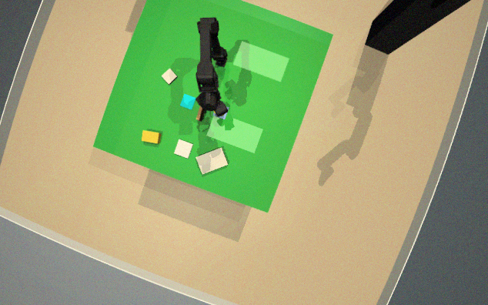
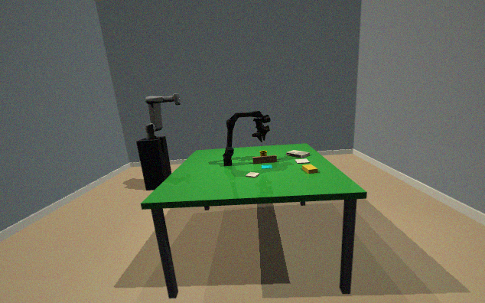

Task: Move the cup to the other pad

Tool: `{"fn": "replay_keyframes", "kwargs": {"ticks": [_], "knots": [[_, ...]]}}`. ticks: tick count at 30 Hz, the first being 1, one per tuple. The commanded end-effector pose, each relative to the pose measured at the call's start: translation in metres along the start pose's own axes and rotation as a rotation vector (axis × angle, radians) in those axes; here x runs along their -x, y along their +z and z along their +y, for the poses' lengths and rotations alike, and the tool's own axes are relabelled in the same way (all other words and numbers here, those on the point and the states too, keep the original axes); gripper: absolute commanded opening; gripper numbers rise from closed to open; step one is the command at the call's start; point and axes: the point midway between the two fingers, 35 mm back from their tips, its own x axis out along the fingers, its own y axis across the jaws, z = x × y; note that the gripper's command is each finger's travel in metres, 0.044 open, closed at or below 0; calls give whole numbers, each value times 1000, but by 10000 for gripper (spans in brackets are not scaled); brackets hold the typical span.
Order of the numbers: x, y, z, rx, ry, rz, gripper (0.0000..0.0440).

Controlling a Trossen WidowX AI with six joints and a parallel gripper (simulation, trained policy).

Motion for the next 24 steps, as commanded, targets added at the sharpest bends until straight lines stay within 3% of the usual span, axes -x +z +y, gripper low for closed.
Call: {"fn": "replay_keyframes", "kwargs": {"ticks": [1, 24], "knots": [[-7, -1, -4, -16, -53, 15, 182], [-72, -6, -31, -87, -296, 60, 203]]}}
